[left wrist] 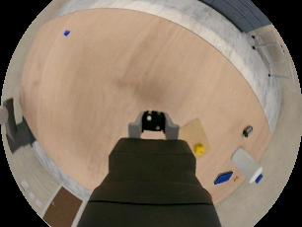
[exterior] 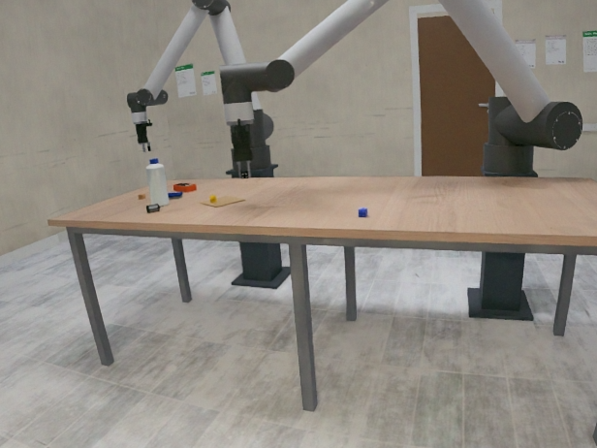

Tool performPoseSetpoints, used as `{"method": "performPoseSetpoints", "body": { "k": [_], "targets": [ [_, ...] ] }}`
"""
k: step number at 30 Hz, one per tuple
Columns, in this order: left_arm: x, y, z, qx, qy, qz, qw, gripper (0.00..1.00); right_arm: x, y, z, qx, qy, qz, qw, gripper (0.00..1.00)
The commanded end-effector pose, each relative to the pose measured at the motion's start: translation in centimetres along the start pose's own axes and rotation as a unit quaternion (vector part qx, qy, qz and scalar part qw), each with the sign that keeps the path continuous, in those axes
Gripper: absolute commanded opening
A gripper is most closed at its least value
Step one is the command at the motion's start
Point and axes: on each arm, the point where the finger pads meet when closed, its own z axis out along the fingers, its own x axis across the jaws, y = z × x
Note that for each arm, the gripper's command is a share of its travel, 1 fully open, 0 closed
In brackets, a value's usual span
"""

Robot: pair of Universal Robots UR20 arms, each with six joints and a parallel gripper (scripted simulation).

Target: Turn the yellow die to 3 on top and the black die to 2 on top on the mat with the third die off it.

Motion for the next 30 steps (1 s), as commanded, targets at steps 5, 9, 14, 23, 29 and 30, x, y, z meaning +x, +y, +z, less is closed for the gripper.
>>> {"method": "performPoseSetpoints", "body": {
  "k": [5, 9, 14, 23, 29, 30],
  "targets": [
    [4.5, 7.9, 0.0, 0.0, 0.0, -0.033, 0.999, 0.49, 0.0, 0.1, -0.1, -0.001, 0.0, 0.0, 1.0, 1.0],
    [6.0, 11.0, 0.1, 0.0, 0.0, -0.045, 0.999, 0.49, 0.0, 0.1, -0.1, -0.001, 0.0, 0.0, 1.0, 1.0],
    [6.4, 12.1, 0.1, 0.0, 0.0, -0.049, 0.999, 0.49, 0.0, 0.1, -0.1, -0.001, 0.0, 0.0, 1.0, 1.0],
    [6.4, 12.1, 0.1, 0.0, 0.0, -0.049, 0.999, 0.49, 0.0, 0.1, -0.1, -0.001, 0.0, 0.0, 1.0, 1.0],
    [6.5, 12.1, 0.5, 0.0, 0.0, -0.049, 0.999, 0.49, 0.0, 0.1, -0.1, -0.001, 0.0, 0.0, 1.0, 1.0],
    [6.5, 12.1, 0.7, 0.0, 0.0, -0.049, 0.999, 0.49, 0.0, 0.1, -0.1, -0.001, 0.0, 0.0, 1.0, 1.0]
  ]
}}
